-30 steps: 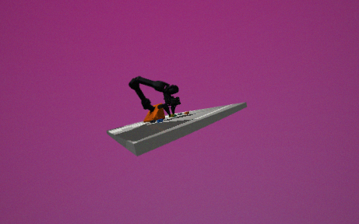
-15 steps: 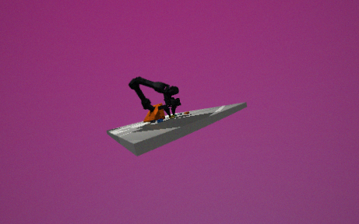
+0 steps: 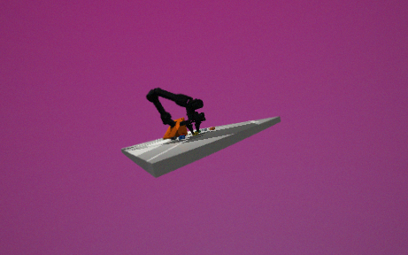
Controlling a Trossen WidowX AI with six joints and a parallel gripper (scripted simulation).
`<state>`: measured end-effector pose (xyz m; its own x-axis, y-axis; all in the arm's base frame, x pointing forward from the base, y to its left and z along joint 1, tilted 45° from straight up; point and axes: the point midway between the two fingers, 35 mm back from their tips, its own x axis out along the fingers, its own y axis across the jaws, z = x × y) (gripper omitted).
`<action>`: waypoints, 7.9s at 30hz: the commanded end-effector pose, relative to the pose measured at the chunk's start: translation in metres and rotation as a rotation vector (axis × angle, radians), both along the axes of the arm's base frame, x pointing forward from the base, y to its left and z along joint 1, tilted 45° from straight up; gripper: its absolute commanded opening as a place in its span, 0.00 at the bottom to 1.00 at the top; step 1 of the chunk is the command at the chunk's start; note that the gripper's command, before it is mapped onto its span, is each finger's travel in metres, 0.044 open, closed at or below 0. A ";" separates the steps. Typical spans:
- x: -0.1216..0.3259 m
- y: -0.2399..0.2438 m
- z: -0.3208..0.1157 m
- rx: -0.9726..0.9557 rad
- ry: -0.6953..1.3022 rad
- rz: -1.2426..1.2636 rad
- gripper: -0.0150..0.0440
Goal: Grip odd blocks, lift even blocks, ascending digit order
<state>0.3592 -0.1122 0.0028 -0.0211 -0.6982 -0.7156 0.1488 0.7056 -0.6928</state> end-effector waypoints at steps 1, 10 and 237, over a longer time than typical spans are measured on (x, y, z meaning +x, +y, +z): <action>0.000 -0.001 0.000 -0.004 0.003 0.003 0.72; 0.001 0.008 0.008 -0.003 0.003 0.003 0.93; -0.131 0.028 0.040 0.001 0.010 0.004 0.72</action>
<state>0.2367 -0.0542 0.0712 -0.0090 -0.6887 -0.7250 0.1468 0.7163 -0.6822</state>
